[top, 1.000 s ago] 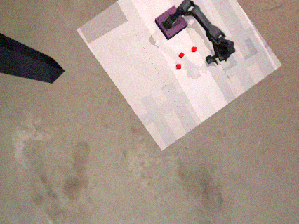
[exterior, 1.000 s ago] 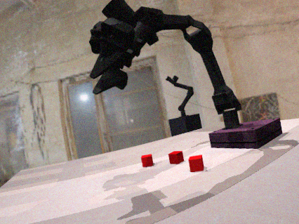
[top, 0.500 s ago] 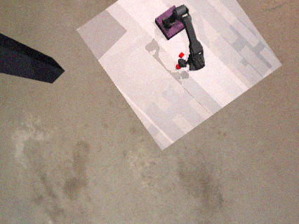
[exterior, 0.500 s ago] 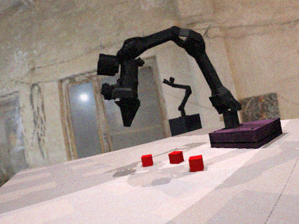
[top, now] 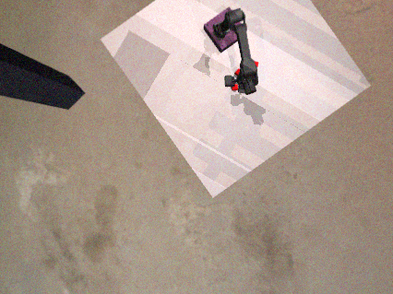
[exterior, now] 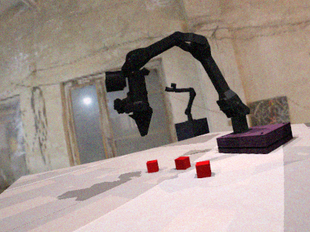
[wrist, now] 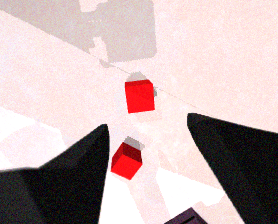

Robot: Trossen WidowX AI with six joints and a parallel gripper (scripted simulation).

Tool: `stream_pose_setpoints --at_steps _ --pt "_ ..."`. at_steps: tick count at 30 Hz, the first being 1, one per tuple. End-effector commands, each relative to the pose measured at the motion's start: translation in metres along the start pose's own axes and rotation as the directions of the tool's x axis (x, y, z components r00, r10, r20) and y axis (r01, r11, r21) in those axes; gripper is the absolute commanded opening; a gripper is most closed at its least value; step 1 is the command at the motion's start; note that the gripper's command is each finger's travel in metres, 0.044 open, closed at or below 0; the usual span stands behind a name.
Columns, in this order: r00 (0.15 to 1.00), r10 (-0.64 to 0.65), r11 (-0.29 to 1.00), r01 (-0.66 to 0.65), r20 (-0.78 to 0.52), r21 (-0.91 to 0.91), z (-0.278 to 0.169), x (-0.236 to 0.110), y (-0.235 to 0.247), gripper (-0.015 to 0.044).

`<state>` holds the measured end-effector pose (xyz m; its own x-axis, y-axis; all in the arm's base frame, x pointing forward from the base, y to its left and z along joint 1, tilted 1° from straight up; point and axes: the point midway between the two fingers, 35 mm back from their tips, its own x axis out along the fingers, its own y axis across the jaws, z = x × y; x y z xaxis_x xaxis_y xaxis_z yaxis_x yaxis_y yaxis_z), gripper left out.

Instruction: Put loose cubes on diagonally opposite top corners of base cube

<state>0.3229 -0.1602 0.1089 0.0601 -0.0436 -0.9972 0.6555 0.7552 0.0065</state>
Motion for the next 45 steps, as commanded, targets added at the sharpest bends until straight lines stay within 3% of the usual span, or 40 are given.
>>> stream_pose_setpoints --at_steps 1,4,13,43,45 --pt "0.999 -0.005 1.000 0.005 -0.033 -0.003 -0.005 0.034 -0.001 0.0265" --pt "0.999 -0.005 1.000 0.005 -0.033 -0.003 -0.008 0.054 -0.002 0.0265" --pt "0.999 -0.005 1.000 0.005 -0.034 -0.003 -0.008 0.070 -0.002 0.0265" --pt "0.999 -0.005 1.000 0.005 -0.034 -0.003 -0.010 0.103 -0.002 0.0265" --pt "0.999 -0.005 1.000 0.005 -0.034 -0.003 -0.010 0.103 -0.002 0.0213"
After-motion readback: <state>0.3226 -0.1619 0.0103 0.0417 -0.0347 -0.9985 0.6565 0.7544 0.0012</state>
